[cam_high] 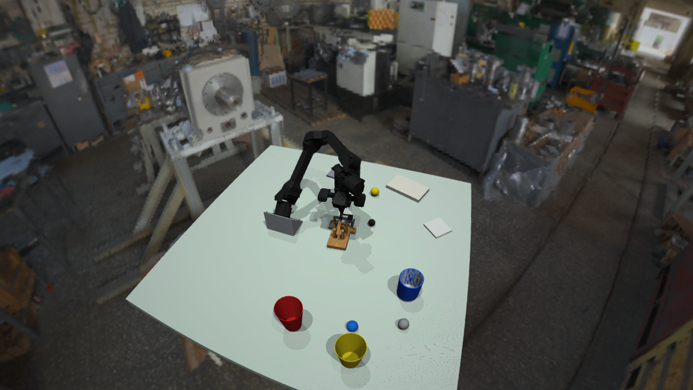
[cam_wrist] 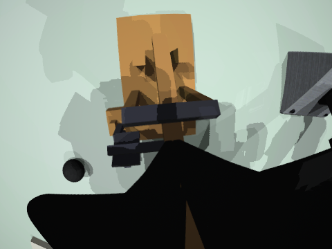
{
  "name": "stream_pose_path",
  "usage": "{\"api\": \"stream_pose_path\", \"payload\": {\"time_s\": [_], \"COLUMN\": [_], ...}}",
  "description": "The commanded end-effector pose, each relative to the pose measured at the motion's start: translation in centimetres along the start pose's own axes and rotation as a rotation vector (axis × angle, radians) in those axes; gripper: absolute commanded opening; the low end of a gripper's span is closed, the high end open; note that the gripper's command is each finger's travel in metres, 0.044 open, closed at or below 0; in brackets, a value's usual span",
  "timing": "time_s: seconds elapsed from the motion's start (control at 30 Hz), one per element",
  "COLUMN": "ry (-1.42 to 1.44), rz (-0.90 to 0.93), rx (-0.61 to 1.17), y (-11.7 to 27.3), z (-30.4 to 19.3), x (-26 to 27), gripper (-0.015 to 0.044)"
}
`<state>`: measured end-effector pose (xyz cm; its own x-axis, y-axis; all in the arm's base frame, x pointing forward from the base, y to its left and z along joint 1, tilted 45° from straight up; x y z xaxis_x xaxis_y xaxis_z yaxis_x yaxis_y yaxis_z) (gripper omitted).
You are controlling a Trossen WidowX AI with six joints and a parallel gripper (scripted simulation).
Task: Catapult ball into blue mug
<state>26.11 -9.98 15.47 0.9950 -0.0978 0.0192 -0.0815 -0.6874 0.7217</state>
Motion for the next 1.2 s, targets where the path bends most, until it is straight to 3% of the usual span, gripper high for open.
{"api": "stream_pose_path", "payload": {"time_s": [0.0, 1.17], "ry": [-0.004, -0.003], "rz": [0.002, 0.004], "rx": [0.004, 0.006], "y": [-0.6, -5.3], "z": [-0.5, -2.7], "x": [0.0, -0.2], "gripper": [0.0000, 0.0000]}}
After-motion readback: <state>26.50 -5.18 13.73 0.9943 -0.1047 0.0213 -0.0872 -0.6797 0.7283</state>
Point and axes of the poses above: the point midway between the two fingers, 35 mm back from their tips, its own y axis back along the fingers, its own x axis across the jaws, z = x × y, the point moved 7 cm from there along y, back along the fingers, and after that the axes turned 7 degrees about -y, right-handed, at the moved point
